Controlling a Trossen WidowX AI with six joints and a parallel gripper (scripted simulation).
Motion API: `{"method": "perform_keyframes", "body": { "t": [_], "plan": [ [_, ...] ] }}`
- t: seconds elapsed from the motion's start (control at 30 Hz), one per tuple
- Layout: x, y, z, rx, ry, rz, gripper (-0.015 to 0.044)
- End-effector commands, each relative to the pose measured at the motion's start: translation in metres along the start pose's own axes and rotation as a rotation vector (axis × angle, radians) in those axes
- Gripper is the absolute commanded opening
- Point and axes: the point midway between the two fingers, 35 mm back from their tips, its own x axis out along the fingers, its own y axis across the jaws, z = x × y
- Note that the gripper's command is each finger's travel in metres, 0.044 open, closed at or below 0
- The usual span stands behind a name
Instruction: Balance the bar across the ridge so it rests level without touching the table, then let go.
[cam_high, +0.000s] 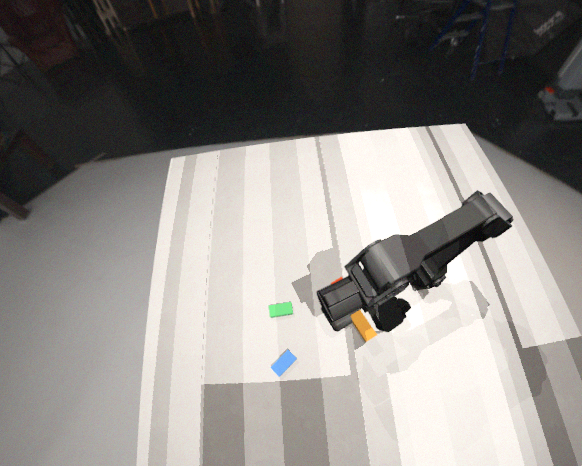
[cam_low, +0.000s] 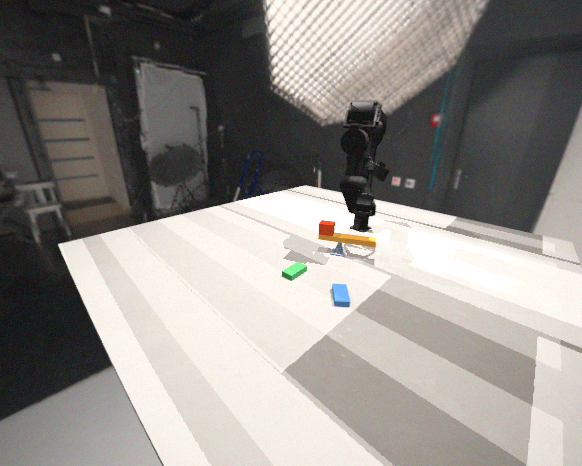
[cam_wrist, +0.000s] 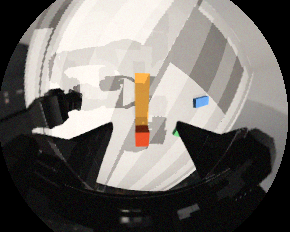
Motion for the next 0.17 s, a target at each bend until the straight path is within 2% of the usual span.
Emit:
{"method": "perform_keyframes", "body": {
  "t": [0.0, 0.13],
  "plan": [
    [-0.0003, 0.0004, 0.0000, 0.000, 0.000, 0.001, 0.0440],
    [-0.0003, 0.0004, 0.0000, 0.000, 0.000, 0.001, 0.0440]
  ]
}}
